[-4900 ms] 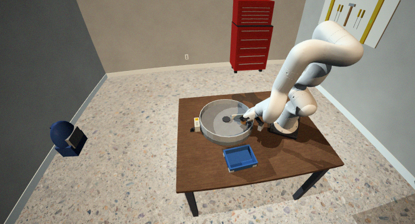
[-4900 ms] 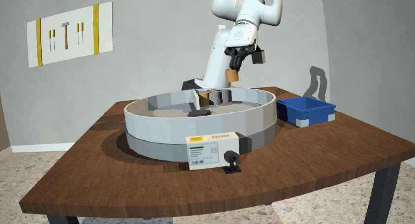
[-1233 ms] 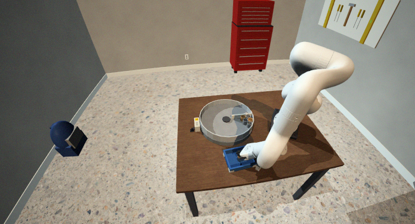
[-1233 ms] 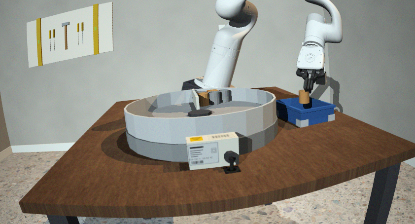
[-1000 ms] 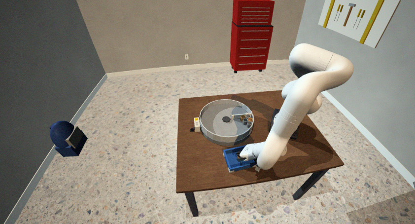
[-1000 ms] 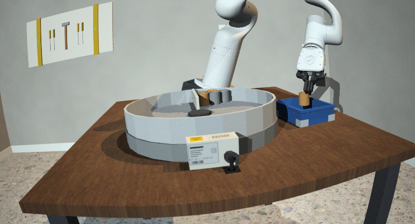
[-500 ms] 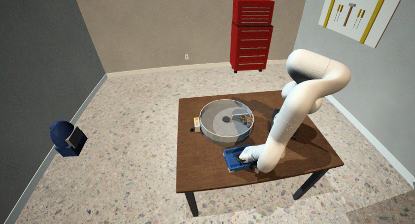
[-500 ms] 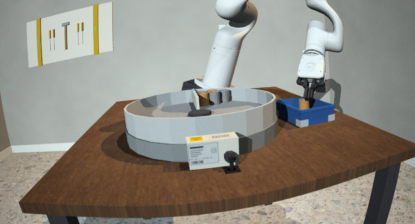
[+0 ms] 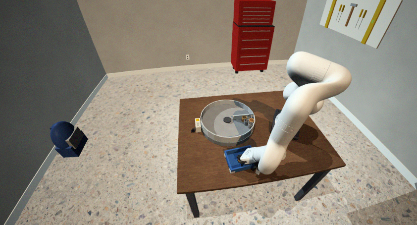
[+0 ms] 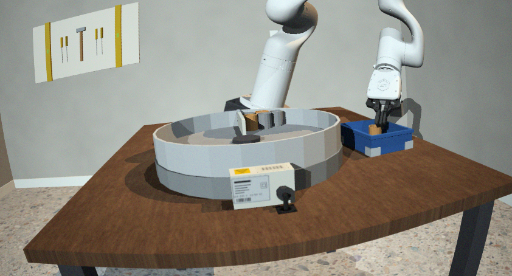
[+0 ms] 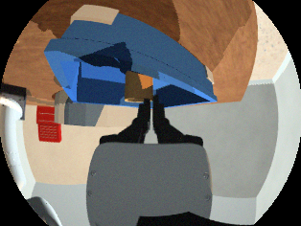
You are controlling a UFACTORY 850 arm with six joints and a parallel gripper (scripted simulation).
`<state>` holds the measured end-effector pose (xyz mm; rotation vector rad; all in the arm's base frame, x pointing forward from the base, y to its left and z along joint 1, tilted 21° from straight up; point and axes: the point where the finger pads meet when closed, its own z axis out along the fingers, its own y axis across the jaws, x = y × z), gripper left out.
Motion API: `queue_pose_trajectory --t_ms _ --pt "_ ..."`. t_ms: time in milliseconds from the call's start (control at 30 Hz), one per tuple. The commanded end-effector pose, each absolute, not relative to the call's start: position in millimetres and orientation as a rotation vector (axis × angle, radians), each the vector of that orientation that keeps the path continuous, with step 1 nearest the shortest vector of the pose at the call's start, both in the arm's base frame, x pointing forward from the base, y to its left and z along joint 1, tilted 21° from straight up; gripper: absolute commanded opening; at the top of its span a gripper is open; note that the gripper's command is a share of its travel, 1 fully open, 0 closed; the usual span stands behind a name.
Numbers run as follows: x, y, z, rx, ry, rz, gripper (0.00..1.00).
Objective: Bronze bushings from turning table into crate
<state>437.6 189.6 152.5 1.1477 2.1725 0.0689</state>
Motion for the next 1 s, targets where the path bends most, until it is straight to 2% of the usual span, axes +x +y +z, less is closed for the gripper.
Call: queue_pose_trajectory --t_ms 0,967 --pt "438.0 189.9 152.9 1.148 2.171 0.070 0.00" --pt "439.1 191.4 148.1 1.148 2.171 0.070 0.00"
